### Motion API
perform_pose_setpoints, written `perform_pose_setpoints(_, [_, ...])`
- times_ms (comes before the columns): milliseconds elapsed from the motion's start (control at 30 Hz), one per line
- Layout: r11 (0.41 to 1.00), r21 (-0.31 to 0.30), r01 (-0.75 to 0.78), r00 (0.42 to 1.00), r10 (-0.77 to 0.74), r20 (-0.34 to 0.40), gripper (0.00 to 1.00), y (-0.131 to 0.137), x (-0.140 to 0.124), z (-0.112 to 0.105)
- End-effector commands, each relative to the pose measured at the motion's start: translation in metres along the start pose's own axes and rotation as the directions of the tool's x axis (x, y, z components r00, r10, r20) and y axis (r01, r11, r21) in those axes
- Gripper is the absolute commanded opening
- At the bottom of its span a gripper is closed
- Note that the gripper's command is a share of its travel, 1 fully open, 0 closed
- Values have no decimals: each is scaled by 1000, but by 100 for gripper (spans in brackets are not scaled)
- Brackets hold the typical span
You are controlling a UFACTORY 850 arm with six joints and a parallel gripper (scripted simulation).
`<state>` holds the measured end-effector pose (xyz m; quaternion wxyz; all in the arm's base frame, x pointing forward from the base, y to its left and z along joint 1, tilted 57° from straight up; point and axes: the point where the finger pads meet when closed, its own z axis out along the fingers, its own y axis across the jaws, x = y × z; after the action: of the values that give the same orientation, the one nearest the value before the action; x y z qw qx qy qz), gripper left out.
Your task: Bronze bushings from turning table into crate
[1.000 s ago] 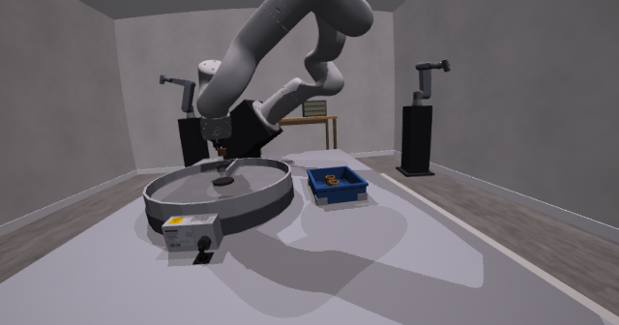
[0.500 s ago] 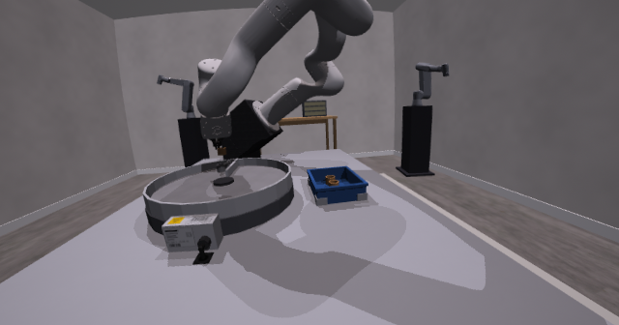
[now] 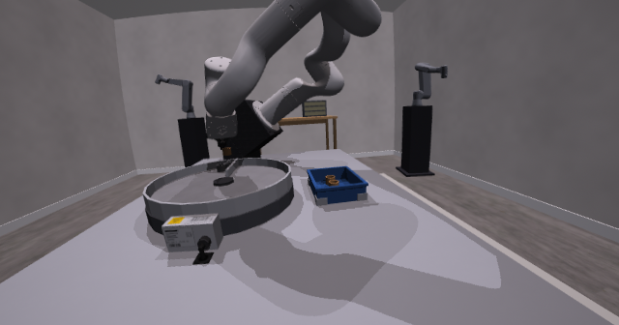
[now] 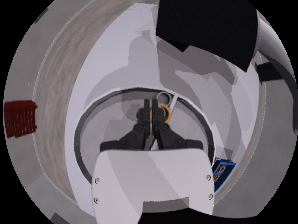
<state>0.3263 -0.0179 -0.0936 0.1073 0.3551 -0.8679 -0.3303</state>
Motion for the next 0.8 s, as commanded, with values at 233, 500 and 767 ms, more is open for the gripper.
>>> perform_pose_setpoints(233, [1000, 1, -1, 1000, 1, 0, 0, 40, -42, -36])
perform_pose_setpoints(500, [1000, 1, -1, 1000, 1, 0, 0, 78, -81, -69])
perform_pose_setpoints(767, [1000, 1, -1, 1000, 1, 0, 0, 120, -125, -106])
